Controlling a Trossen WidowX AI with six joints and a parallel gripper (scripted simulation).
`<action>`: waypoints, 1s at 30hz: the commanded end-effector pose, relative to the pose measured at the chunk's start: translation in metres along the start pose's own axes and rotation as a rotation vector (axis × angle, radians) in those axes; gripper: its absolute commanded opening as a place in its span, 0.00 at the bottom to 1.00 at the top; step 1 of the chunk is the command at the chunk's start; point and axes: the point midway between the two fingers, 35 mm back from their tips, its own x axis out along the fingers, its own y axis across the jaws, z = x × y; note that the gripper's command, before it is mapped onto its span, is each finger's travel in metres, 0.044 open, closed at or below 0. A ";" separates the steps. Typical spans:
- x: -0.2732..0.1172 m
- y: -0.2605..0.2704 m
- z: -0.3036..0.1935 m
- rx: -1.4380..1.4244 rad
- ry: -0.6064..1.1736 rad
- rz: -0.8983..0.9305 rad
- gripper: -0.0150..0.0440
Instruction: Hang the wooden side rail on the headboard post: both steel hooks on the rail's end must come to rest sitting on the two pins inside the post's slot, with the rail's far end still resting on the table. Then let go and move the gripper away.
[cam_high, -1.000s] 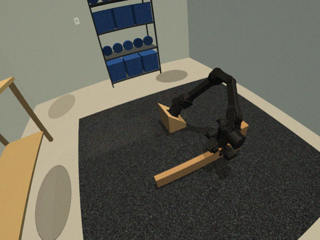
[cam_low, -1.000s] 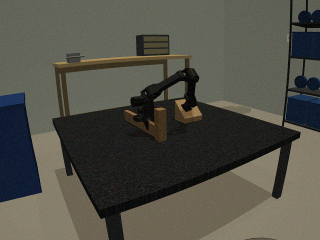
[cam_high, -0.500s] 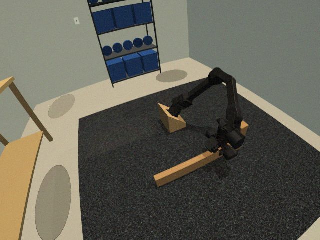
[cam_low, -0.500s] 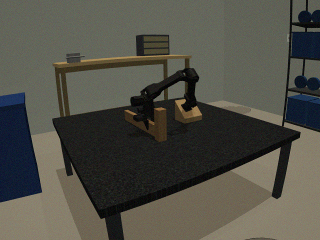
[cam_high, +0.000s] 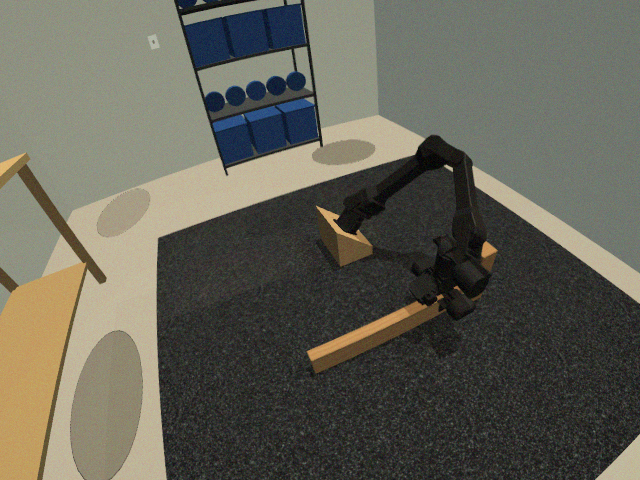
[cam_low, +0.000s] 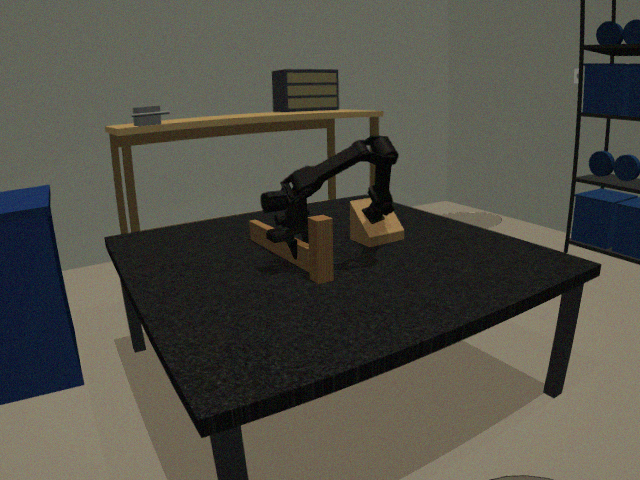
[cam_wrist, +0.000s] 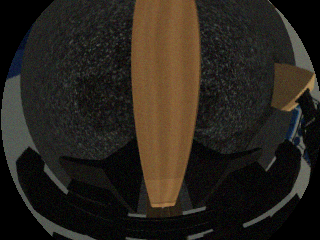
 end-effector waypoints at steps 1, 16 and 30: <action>-0.007 0.002 0.001 0.007 -0.003 0.015 0.25; -0.009 0.002 0.001 0.007 -0.003 0.014 0.25; -0.012 0.002 0.001 0.007 -0.003 0.014 0.25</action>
